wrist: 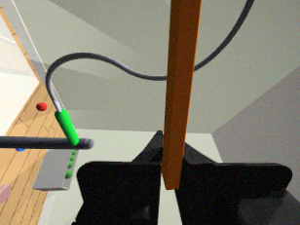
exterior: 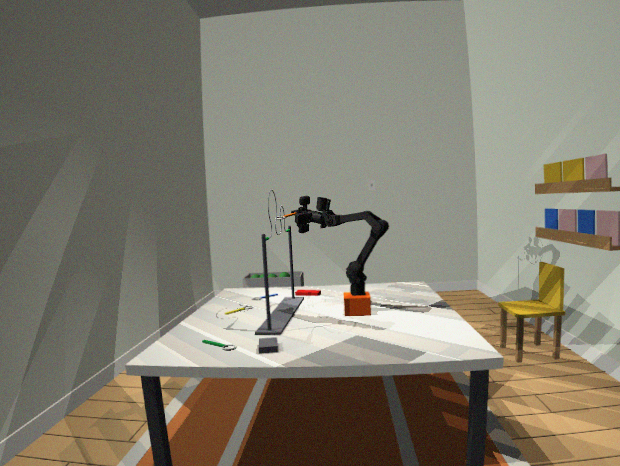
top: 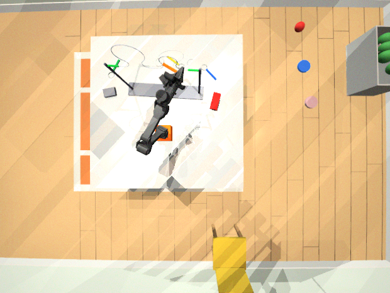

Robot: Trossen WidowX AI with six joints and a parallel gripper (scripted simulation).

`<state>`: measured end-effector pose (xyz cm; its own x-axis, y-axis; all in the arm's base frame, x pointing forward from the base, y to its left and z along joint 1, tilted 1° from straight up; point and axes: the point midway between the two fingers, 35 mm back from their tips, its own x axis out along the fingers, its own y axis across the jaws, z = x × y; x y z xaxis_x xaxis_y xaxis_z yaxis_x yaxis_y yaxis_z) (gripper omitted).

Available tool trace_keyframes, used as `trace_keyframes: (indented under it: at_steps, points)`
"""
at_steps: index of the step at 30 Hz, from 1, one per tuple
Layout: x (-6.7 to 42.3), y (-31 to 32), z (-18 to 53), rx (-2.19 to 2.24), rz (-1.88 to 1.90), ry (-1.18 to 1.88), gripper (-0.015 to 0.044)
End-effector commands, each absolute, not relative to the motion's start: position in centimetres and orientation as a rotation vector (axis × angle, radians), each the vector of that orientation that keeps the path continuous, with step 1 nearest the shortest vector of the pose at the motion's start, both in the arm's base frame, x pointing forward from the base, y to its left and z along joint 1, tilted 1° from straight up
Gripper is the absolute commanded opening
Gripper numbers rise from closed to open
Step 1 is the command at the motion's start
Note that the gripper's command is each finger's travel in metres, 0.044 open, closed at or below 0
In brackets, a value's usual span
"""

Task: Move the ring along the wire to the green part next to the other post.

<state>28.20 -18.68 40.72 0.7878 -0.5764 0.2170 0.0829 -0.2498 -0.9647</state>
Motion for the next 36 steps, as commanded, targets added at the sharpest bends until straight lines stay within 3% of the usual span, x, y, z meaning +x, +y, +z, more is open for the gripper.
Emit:
trace_keyframes:
  at_steps: [1,17,36]
  points:
    - [28.3,-18.6,40.9,-1.772,-0.656,0.380,-0.0150]
    - [28.2,-19.1,40.1,-1.836,-0.669,0.370,-0.0150]
    - [28.1,-20.0,34.5,-1.517,-0.615,0.419,-0.0150]
